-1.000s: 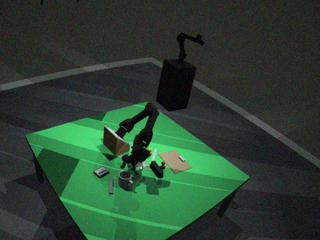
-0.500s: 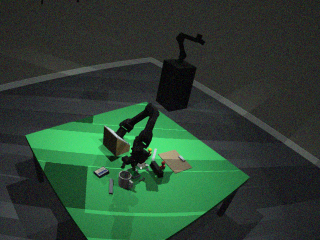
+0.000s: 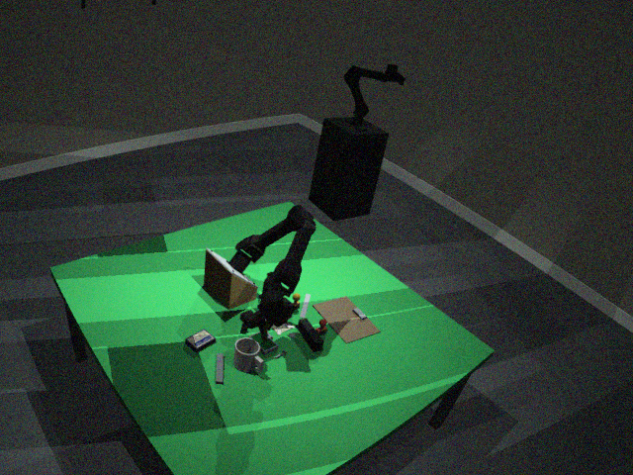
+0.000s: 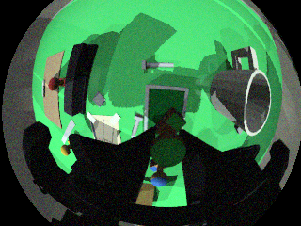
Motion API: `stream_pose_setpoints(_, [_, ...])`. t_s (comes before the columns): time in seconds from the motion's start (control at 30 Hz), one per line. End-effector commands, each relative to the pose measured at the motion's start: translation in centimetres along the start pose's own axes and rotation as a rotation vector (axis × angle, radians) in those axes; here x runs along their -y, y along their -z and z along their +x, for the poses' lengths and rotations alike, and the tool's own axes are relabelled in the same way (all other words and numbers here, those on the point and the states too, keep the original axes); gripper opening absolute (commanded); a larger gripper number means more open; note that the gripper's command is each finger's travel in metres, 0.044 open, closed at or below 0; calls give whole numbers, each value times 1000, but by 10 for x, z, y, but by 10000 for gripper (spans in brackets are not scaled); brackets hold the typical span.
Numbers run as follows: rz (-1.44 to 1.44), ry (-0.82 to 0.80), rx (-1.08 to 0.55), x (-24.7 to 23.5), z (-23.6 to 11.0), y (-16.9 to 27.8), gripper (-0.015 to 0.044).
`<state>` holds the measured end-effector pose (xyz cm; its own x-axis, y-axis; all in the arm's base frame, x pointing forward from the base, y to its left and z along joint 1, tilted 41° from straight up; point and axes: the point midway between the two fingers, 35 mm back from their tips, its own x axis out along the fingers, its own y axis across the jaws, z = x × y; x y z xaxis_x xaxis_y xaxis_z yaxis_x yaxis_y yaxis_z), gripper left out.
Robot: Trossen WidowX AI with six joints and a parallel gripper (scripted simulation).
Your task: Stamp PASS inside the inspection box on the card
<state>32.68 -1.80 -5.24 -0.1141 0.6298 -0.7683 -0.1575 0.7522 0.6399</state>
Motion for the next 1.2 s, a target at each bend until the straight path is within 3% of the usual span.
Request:
stream_pose_setpoints(0.0, [6,-4,2,-1,3,0,0])
stream_pose_setpoints(1.17, [1,-5,2,-2,23,1,0])
